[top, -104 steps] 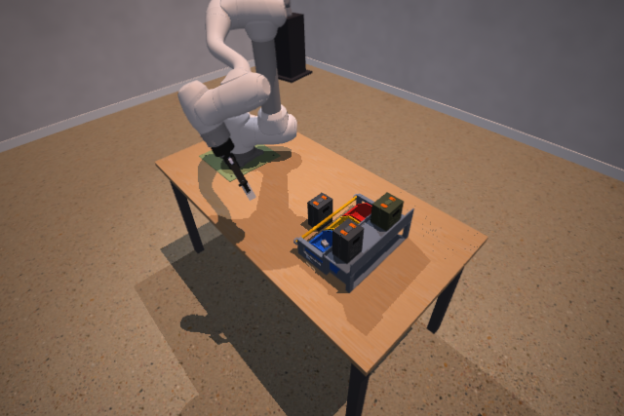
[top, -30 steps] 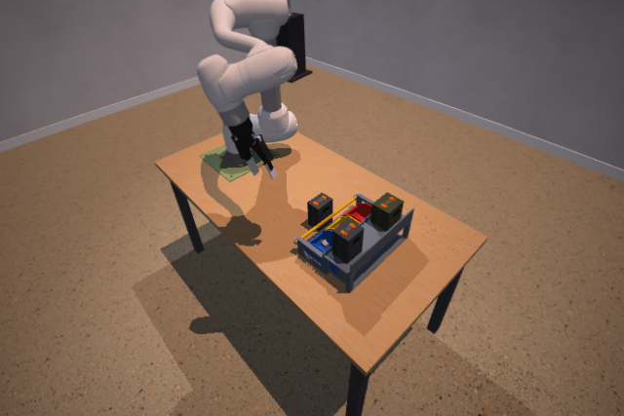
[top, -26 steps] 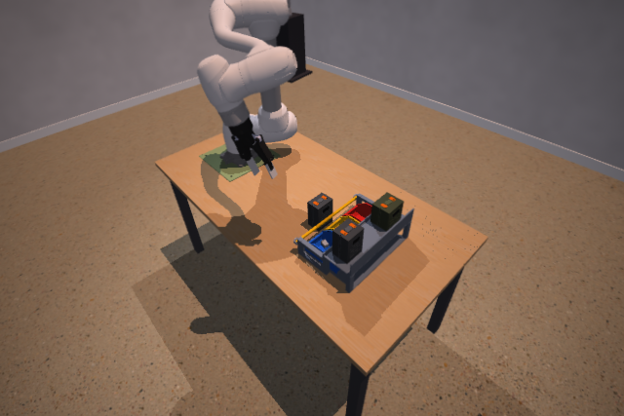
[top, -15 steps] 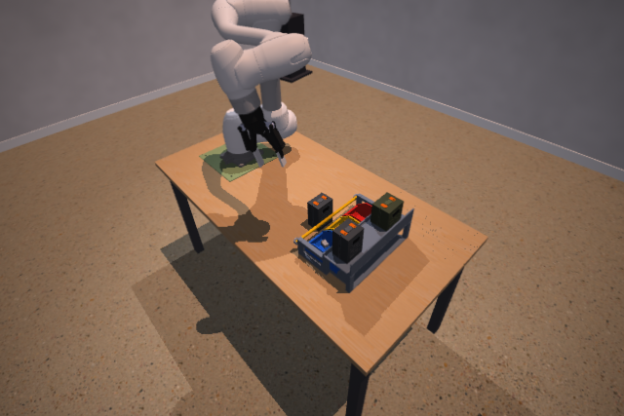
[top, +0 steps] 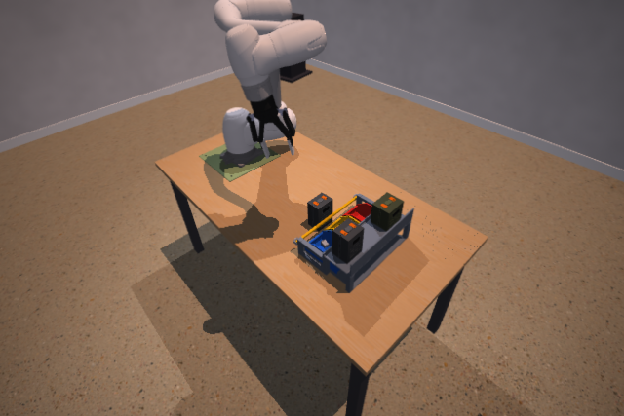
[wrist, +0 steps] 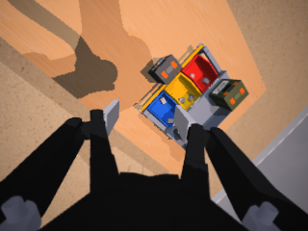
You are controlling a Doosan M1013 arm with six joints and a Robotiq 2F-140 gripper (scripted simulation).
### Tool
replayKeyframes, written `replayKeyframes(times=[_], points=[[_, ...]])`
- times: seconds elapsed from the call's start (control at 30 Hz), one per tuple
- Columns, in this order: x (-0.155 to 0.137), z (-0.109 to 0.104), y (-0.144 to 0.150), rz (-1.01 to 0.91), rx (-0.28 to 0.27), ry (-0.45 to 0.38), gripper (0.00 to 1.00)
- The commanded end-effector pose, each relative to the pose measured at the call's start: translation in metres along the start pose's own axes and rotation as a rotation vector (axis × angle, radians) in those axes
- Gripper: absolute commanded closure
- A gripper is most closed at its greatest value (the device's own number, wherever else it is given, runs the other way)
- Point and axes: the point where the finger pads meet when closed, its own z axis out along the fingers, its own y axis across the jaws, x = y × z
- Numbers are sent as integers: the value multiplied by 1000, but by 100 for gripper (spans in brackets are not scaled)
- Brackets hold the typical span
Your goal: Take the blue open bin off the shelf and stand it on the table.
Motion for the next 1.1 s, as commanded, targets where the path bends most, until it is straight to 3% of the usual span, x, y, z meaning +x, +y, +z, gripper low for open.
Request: replayKeyframes(times=[0.0,0.23,0.4,0.8,0.97,1.07], points=[[1,1,3,-6,2,1,43],[1,1,3,-6,2,1,43],[15,-29,40,-259,62,10,43],[15,-29,40,-259,62,10,43],[29,-59,77,-511,121,20,43],[29,-59,77,-511,121,20,43]])
